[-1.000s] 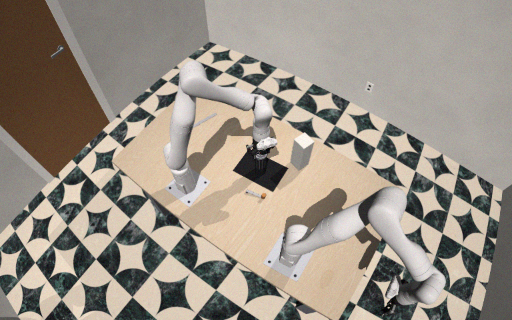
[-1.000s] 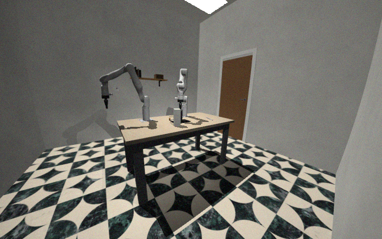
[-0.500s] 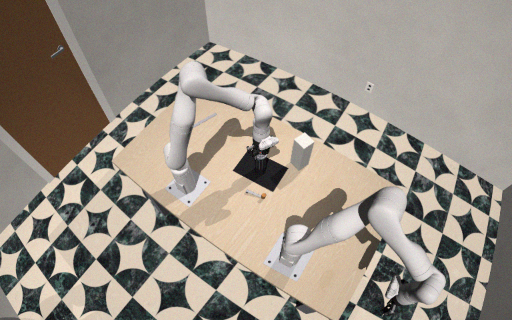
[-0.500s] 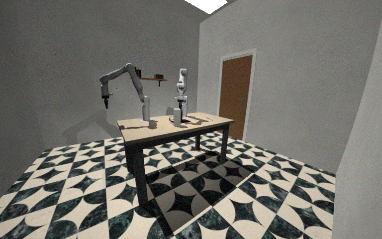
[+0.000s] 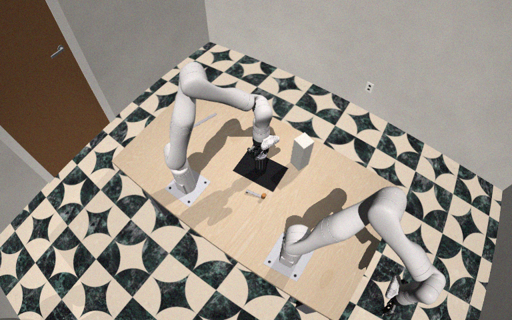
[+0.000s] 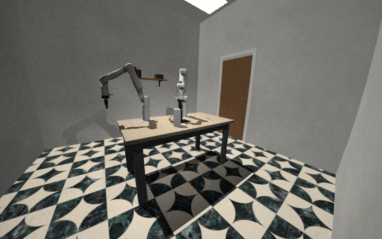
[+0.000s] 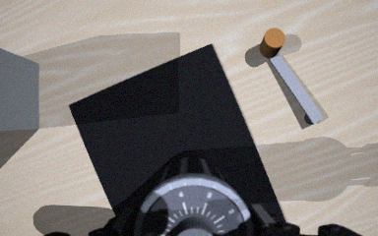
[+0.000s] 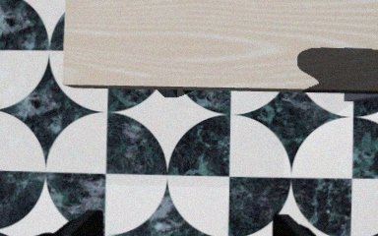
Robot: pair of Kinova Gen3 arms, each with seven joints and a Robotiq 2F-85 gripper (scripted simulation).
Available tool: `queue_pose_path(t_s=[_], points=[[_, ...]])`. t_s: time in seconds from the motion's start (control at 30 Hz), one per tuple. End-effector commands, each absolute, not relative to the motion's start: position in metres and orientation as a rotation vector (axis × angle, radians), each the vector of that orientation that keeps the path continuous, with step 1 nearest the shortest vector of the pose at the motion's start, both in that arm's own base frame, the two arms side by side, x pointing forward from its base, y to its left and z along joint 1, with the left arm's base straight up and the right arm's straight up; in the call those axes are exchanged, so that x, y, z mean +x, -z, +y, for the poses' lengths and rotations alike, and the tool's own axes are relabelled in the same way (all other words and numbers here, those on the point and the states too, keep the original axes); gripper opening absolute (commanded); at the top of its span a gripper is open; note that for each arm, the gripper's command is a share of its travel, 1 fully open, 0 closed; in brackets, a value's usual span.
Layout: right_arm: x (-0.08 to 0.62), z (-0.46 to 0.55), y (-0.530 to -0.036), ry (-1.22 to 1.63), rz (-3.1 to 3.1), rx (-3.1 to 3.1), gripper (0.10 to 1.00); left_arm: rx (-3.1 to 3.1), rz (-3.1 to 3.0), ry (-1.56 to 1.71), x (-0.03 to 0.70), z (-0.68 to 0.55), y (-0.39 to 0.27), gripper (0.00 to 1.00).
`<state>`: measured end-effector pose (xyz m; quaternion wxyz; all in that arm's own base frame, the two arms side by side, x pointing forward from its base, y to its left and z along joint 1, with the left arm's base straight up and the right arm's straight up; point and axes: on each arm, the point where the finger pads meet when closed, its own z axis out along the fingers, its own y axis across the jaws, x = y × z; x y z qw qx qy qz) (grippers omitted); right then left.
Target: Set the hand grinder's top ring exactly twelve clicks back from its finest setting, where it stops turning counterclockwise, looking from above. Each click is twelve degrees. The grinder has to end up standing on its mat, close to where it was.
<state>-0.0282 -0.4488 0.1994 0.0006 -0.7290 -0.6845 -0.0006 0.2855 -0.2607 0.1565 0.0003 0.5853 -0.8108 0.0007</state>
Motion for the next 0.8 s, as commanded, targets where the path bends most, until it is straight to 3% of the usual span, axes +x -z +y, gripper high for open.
queue_pose_path(t_s=[0.0, 0.77], points=[[-0.0283, -0.4491, -0.2000, 0.000, -2.150, -2.290, 1.000, 1.869, -2.526, -0.003, 0.2857, -0.2609, -0.1567, 0.661], [-0.0283, -0.4491, -0.2000, 0.000, -2.150, -2.290, 1.000, 2.119, -2.320, -0.003, 0.2857, -0.2609, -0.1567, 0.661]])
